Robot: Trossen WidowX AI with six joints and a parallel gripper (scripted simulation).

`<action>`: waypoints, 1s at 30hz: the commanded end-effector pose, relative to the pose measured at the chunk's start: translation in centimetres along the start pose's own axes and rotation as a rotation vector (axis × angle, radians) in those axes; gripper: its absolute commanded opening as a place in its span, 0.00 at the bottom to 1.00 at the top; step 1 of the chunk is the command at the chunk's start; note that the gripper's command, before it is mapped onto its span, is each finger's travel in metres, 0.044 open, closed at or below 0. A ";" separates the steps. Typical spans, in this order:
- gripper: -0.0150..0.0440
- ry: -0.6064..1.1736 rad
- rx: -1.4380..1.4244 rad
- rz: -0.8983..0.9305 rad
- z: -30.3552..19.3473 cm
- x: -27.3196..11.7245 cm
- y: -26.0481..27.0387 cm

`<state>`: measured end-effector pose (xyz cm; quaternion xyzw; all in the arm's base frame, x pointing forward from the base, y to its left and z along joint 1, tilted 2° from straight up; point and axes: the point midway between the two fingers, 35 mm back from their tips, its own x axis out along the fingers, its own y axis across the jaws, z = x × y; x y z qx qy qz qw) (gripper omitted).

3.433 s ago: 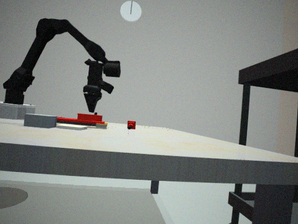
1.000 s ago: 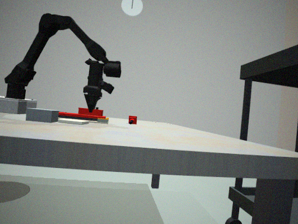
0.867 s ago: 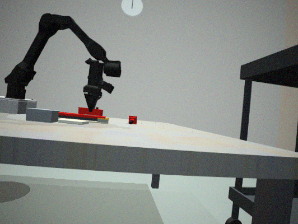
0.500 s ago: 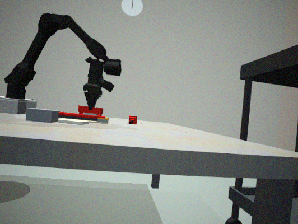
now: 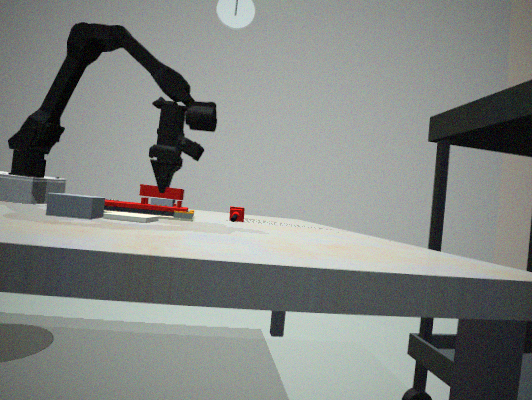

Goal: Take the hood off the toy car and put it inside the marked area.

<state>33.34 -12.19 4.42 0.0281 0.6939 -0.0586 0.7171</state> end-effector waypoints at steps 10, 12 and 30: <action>0.25 -0.018 0.002 -0.004 0.4 -1.6 -0.1; 0.25 -0.018 0.002 -0.004 0.4 -2.4 -0.1; 0.25 -0.006 0.000 0.002 0.4 -4.7 4.7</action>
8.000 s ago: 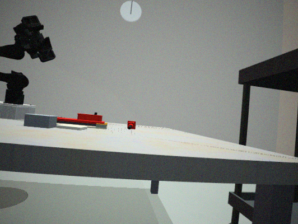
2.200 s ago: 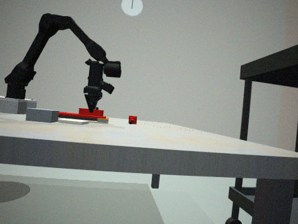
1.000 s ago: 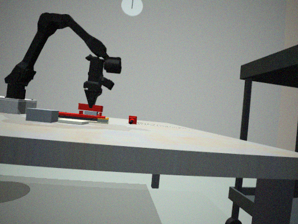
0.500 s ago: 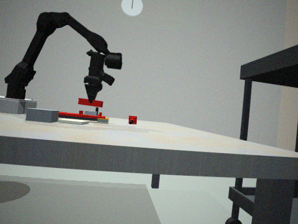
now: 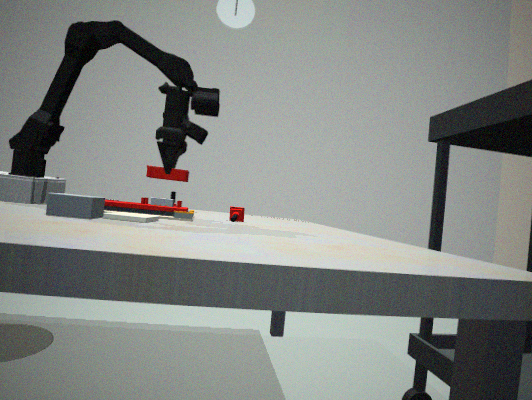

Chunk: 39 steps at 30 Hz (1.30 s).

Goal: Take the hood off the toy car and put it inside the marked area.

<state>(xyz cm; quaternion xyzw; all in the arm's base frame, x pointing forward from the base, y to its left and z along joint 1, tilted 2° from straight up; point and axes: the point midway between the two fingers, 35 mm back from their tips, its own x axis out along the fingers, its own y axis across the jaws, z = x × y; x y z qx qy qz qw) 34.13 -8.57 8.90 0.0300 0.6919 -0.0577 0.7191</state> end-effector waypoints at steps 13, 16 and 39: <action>0.25 -0.004 0.000 0.002 -1.0 -0.4 8.4; 0.25 -0.005 0.000 0.003 -1.4 -0.4 9.9; 0.25 -0.009 0.001 0.008 -4.3 -0.4 17.2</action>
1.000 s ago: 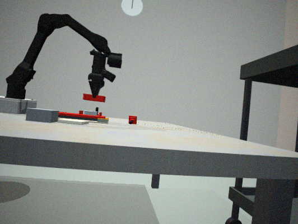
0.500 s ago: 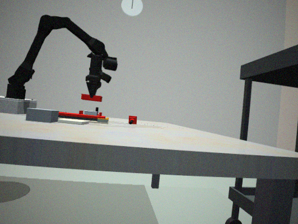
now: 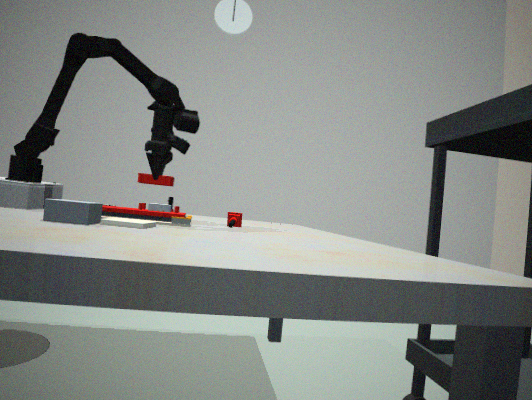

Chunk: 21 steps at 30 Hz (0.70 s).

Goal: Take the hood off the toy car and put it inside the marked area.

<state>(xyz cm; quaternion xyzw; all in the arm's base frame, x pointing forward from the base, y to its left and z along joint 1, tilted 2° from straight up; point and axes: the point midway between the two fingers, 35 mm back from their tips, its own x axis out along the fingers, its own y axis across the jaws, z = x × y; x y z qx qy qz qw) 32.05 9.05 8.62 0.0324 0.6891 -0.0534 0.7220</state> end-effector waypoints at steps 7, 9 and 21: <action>0.25 -0.002 0.003 -0.002 0.0 0.8 0.0; 0.25 -0.002 0.003 -0.002 0.0 1.0 0.0; 0.25 -0.002 0.003 -0.002 0.0 2.1 0.0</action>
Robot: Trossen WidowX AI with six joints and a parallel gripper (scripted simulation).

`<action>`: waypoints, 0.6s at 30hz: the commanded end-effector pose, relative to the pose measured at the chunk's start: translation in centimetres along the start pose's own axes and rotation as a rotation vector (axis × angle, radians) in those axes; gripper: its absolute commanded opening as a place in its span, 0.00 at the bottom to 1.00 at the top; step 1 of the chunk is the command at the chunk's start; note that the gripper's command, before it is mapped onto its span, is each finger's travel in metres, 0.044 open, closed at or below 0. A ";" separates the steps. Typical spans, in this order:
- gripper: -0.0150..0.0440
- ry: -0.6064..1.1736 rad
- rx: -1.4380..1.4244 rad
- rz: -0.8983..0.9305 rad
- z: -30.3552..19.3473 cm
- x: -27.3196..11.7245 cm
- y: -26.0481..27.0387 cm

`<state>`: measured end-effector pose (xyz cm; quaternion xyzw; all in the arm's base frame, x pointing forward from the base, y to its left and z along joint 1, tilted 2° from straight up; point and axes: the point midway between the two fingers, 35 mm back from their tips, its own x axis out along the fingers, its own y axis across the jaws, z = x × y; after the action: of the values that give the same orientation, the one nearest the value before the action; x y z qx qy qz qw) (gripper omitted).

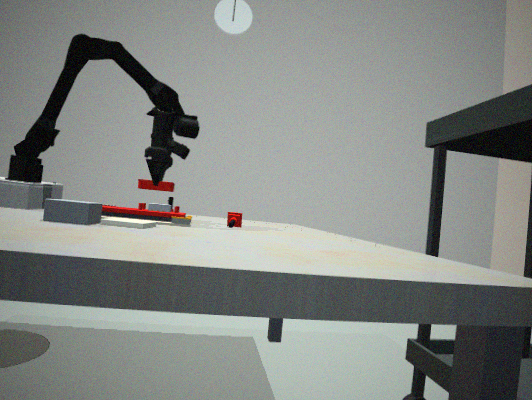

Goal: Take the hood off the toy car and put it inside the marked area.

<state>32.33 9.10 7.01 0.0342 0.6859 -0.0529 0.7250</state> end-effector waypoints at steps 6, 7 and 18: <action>0.25 0.007 0.001 -0.006 -0.1 1.0 -0.1; 0.25 0.007 0.001 -0.006 -0.1 1.1 -0.1; 0.25 0.007 0.001 -0.006 -0.1 2.1 -0.1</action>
<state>32.45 9.06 5.35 0.0349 0.6857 -0.0536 0.7250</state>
